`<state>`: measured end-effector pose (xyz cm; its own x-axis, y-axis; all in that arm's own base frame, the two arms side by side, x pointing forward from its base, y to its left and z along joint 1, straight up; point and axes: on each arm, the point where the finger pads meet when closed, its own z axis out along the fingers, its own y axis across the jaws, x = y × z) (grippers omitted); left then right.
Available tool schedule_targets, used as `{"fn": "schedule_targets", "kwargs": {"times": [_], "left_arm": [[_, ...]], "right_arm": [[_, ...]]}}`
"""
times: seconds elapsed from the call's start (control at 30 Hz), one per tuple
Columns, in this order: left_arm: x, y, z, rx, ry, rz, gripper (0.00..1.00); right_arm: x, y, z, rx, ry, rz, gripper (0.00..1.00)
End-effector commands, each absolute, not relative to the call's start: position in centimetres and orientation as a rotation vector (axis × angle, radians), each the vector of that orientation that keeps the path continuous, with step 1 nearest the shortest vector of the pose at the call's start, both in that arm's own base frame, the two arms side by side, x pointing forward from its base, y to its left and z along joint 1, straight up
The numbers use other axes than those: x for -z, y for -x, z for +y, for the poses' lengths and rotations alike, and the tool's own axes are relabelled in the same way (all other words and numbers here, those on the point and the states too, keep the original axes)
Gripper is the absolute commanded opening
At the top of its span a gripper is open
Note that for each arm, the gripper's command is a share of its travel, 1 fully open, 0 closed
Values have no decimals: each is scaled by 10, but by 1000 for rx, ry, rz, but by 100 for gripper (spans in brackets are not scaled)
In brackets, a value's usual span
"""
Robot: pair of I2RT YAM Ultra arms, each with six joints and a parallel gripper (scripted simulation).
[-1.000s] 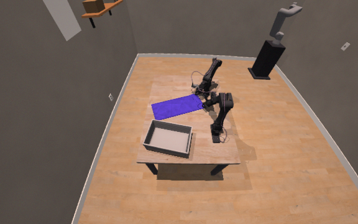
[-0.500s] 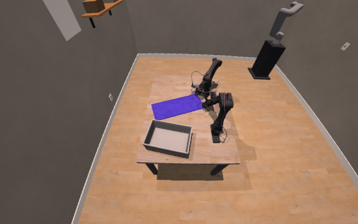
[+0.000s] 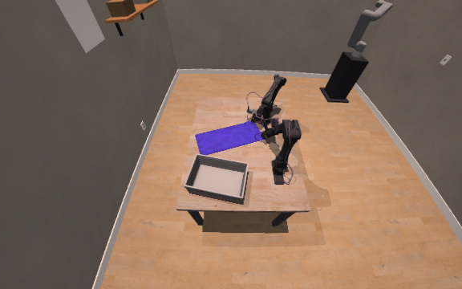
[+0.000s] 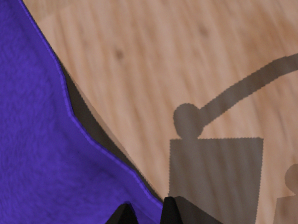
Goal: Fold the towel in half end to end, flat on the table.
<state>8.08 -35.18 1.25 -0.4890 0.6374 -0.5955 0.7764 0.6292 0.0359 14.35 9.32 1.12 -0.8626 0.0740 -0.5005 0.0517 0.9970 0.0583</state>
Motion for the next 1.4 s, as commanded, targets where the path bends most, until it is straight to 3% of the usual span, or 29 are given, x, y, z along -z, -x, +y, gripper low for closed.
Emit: {"fn": "schedule_targets", "kwargs": {"times": [0.0, 0.1, 0.13, 0.9, 0.93, 1.03, 1.07, 1.2, 1.23, 1.37], "left_arm": [[-10, -86, -338, 295, -1122, 2290, 2], [-10, -86, -338, 295, -1122, 2290, 2], [-14, -87, -343, 337, -1105, 2278, 1], [-35, -96, -347, 407, -1095, 2268, 0], [-43, -105, -335, 481, -1130, 2269, 0], [-45, -105, -336, 482, -1129, 2268, 0], [-80, -119, -341, 584, -1182, 2217, 0], [-69, -116, -333, 659, -1260, 2194, 0], [-101, -122, -335, 754, -1314, 2136, 0], [-89, -122, -334, 850, -1413, 2114, 0]], "right_arm": [[-3, -142, 91, -25, -82, 2611, 5], [-2, -140, 92, -33, -79, 2626, 5], [-15, -149, 107, -85, -91, 2603, 0], [-15, -153, 108, -45, -61, 2627, 0], [-41, -163, 120, -147, -90, 2614, 0], [-41, -163, 120, -147, -90, 2614, 0], [-77, -174, 122, -198, -190, 2568, 0], [-78, -173, 123, -233, -241, 2520, 0], [-115, -177, 121, -278, -309, 2459, 0], [-115, -177, 121, -321, -372, 2401, 0]]}}
